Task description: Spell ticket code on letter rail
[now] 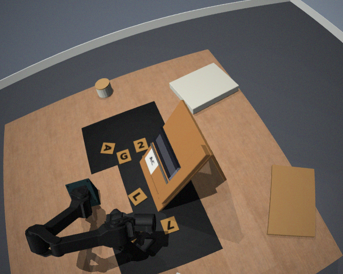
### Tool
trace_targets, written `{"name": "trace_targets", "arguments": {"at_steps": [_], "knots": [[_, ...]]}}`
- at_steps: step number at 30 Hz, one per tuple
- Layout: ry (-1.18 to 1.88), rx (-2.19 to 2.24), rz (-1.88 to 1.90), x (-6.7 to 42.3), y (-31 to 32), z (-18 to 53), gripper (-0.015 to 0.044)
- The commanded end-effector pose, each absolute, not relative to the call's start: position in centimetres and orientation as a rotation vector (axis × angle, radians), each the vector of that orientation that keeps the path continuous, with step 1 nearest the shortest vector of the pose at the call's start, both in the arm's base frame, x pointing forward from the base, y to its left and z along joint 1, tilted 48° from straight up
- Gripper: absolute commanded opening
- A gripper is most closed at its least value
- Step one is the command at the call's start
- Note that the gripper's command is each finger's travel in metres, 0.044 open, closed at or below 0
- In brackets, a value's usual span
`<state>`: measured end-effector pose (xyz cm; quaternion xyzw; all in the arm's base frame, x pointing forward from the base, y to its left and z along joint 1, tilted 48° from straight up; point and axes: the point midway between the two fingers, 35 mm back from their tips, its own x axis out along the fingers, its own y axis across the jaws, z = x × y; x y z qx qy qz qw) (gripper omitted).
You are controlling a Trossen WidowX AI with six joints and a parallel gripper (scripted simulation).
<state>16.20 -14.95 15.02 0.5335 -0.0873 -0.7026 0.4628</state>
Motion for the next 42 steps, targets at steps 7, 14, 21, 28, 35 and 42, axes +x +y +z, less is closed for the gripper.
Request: {"name": "trace_targets", "arguments": {"at_steps": [7,14,21,28,35,42], "knots": [[-0.22,1.309,-1.728,16.2,-14.5,15.4,0.0],[-0.22,1.309,-1.728,16.2,-14.1,15.6,0.0],[-0.185,1.297,-1.703,16.8,-13.8,15.5,0.0],[-0.049,1.219,-1.57,19.6,-11.9,15.5,0.0],[0.077,1.128,-1.427,22.3,-9.4,15.6,0.0],[0.182,1.033,-1.286,24.4,-6.7,15.7,0.0]]}}
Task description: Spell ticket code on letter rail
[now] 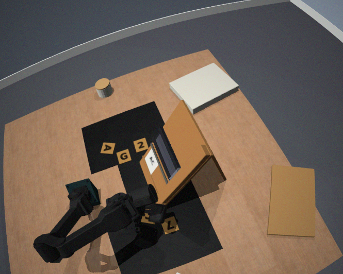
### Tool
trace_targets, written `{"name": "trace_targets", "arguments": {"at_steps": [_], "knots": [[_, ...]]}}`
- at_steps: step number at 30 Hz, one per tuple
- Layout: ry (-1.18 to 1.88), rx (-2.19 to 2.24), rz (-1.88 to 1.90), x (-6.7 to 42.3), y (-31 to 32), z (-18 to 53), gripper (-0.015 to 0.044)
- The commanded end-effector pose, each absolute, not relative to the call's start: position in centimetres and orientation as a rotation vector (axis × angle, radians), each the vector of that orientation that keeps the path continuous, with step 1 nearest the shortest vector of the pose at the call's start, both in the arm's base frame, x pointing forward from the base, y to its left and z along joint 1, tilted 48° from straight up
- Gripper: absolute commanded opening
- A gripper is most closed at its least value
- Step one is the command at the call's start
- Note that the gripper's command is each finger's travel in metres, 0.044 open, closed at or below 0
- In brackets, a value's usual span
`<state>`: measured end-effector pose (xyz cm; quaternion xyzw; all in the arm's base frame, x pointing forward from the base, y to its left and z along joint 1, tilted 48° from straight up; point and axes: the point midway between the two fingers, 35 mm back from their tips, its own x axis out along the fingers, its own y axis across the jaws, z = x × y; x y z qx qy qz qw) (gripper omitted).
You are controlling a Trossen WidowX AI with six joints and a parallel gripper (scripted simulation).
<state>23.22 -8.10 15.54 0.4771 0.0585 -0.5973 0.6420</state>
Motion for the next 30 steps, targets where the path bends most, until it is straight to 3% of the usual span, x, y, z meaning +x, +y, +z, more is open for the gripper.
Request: {"name": "trace_targets", "arguments": {"at_steps": [1,30], "knots": [[0.194,1.021,-1.269,24.6,-6.3,15.8,0.0],[0.51,0.741,-0.786,30.6,5.1,14.6,0.0]]}}
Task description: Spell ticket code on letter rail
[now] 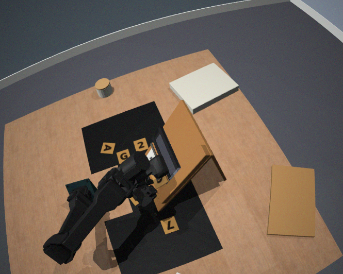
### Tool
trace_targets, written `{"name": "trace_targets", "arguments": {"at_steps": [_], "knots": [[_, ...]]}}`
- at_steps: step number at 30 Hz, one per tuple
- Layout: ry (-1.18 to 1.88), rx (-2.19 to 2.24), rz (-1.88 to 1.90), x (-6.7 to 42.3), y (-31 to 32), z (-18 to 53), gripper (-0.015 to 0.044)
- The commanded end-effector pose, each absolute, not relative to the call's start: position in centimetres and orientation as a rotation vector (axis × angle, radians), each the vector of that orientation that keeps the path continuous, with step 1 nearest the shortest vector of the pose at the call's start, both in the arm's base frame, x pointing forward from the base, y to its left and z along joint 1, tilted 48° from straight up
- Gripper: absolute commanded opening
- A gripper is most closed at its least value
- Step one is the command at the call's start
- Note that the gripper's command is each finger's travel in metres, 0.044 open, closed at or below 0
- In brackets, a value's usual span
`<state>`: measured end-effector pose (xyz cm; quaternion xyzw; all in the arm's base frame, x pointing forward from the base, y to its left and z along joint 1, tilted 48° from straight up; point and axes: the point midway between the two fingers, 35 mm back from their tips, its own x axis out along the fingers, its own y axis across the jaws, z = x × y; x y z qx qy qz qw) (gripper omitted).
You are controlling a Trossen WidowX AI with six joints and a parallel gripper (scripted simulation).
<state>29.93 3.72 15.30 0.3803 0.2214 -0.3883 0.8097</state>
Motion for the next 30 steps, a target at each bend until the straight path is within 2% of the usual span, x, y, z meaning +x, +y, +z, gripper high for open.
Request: {"name": "trace_targets", "arguments": {"at_steps": [1,15,30], "knots": [[0.518,0.715,-0.776,30.8,5.5,14.3,0.0],[0.599,0.338,-0.639,32.7,10.6,10.5,0.0],[0.642,-0.07,-0.479,32.6,16.1,5.6,0.0]]}}
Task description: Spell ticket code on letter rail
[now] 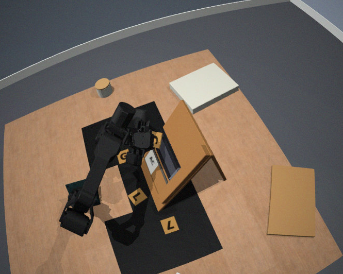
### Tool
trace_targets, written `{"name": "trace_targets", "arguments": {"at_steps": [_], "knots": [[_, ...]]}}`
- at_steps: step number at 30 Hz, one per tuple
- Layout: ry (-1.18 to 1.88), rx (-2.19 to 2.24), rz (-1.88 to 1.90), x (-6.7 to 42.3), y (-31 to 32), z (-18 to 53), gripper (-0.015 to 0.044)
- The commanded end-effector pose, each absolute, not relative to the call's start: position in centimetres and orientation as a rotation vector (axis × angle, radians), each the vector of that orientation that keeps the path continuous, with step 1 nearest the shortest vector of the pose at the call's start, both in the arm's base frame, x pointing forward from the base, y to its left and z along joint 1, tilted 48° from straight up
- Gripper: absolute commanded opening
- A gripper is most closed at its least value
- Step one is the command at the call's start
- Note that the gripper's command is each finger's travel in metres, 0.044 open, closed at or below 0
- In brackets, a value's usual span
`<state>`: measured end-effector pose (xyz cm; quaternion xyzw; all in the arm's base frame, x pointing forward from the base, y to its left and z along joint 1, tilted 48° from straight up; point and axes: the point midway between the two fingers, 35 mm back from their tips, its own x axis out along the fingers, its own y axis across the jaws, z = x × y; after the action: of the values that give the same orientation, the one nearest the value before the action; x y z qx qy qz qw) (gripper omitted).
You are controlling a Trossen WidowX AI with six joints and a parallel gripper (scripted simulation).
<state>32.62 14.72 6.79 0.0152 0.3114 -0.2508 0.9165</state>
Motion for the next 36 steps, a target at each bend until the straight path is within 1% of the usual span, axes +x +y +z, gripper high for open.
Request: {"name": "trace_targets", "arguments": {"at_steps": [1,13,27,36], "knots": [[0.643,-0.096,-0.469,32.6,16.4,5.2,0.0],[0.643,-0.413,-0.353,31.8,20.2,0.8,0.0],[0.609,-0.778,-0.225,29.6,23.8,-4.7,0.0],[0.608,-0.795,-0.219,30.0,23.7,-5.4,0.0]]}}
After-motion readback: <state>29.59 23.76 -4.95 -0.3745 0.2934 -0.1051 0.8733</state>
